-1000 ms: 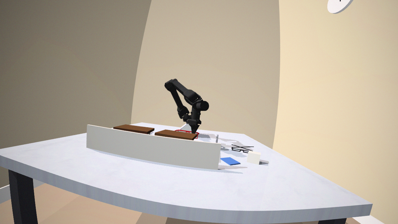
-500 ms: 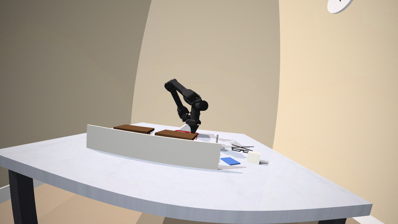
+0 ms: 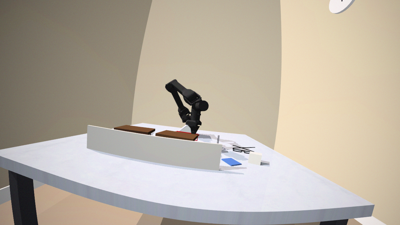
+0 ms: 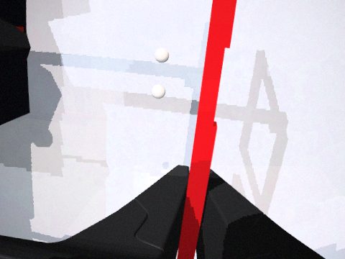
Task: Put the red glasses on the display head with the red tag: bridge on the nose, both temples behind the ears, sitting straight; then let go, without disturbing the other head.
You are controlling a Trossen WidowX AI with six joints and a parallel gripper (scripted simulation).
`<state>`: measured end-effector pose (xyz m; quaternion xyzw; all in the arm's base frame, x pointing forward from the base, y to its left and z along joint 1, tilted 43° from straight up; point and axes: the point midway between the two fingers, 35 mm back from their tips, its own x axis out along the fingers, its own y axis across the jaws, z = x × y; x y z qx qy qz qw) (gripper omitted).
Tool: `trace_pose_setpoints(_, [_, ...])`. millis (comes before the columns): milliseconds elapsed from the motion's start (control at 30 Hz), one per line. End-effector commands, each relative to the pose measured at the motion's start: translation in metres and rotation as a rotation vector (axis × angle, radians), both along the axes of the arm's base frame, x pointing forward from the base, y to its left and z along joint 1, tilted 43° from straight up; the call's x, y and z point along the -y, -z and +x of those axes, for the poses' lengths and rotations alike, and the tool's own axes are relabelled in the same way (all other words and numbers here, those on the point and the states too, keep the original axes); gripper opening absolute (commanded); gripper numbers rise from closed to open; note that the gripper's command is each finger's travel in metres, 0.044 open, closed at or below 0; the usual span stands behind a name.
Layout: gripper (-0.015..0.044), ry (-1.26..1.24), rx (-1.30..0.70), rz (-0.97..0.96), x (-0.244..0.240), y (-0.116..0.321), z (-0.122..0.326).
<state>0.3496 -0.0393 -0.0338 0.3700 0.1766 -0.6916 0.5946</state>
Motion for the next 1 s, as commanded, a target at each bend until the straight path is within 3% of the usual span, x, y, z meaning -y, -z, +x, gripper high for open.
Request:
trace_pose_setpoints(0, [0.0000, -0.003, 0.004, -0.002, 0.002, -0.002, 0.008])
trace_pose_setpoints(967, [0.0000, -0.003, 0.006, -0.003, 0.011, -0.009, 0.043])
